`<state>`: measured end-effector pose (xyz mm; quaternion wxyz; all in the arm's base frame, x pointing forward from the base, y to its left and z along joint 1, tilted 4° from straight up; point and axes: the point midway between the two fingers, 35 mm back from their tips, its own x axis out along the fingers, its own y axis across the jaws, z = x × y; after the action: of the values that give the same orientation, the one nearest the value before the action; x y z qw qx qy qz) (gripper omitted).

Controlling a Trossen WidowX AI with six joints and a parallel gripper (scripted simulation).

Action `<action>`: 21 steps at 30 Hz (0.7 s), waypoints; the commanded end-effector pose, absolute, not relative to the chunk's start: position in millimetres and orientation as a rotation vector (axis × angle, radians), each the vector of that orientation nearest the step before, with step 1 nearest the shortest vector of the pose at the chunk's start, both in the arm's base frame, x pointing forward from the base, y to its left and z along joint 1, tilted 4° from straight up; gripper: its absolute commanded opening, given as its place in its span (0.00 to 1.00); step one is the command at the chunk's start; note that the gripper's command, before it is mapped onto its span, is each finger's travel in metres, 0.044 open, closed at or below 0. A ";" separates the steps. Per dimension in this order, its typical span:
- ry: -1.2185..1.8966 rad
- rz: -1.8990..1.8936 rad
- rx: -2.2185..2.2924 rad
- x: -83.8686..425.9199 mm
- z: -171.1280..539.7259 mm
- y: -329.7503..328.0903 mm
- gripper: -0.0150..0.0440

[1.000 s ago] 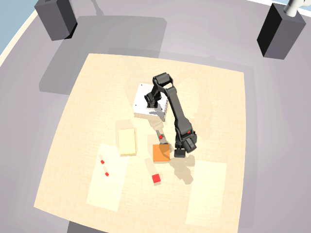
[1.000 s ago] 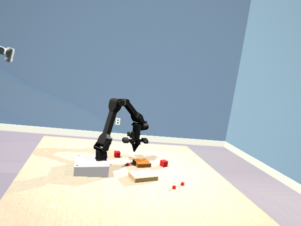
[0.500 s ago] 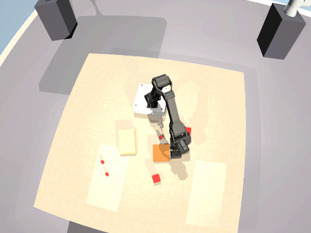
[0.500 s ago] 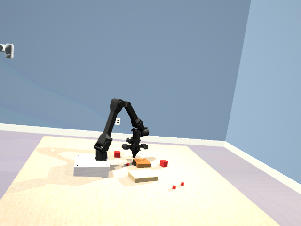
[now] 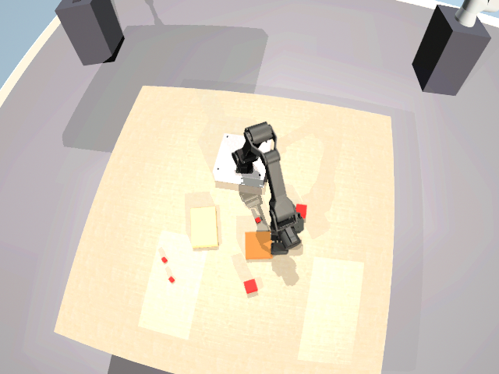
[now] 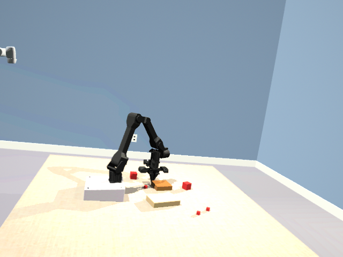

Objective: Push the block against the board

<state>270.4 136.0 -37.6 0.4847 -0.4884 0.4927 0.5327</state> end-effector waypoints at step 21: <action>1.197 1.296 -1.195 273.4 -38.2 118.8 0.25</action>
<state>272.7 122.5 -37.8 0.4850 -0.4889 0.4911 0.5335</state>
